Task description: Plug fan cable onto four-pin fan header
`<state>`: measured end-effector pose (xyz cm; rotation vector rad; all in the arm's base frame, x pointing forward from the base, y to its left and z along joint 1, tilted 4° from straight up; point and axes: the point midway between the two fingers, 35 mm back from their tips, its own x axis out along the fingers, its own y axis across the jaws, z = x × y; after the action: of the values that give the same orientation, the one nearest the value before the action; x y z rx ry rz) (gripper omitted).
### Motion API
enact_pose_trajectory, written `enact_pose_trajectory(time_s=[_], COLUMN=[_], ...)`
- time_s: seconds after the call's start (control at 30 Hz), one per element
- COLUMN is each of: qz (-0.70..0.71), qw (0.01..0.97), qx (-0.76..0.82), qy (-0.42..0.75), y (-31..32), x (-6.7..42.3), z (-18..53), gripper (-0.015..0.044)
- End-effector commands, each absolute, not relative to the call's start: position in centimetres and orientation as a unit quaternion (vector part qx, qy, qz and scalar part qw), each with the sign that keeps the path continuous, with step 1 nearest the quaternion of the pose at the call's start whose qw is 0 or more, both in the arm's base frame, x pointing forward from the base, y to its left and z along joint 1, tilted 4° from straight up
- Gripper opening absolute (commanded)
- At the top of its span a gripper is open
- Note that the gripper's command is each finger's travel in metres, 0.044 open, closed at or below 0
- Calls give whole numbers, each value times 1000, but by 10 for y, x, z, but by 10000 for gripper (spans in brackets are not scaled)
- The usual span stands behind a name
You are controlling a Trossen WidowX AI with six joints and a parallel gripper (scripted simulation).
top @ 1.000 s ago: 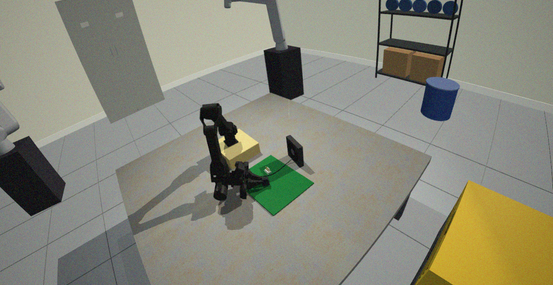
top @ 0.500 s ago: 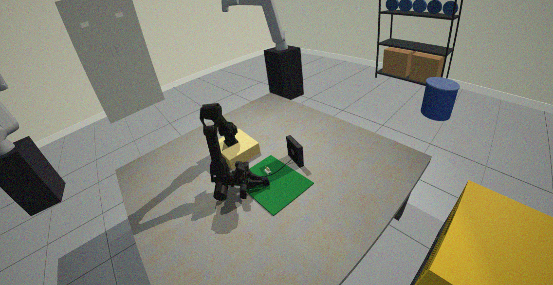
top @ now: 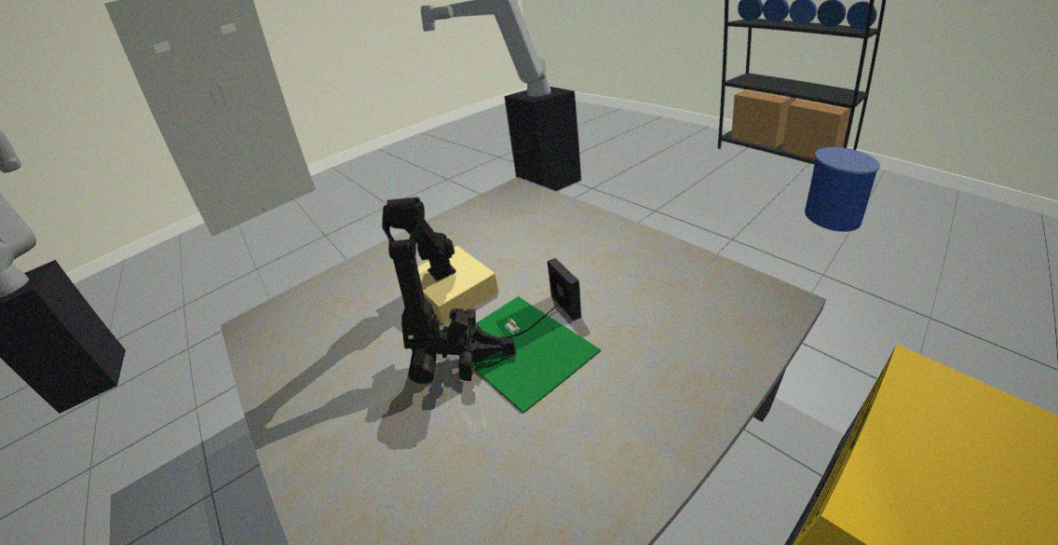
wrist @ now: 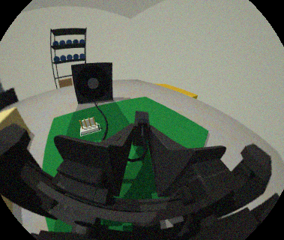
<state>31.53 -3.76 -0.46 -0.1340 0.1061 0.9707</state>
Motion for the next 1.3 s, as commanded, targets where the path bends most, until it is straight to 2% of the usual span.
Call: enact_pose_trajectory(time_s=[0.0,0.07,0.9,1.27], qz=[466,466,466,455], qw=[881,881,881,885], qx=[-64,-64,-64,-73], qy=[51,51,51,69], y=[-38,-38,-38,-56], x=[315,315,315,306], z=[-5,-5,-5,-5], gripper=[105,140,140,140])
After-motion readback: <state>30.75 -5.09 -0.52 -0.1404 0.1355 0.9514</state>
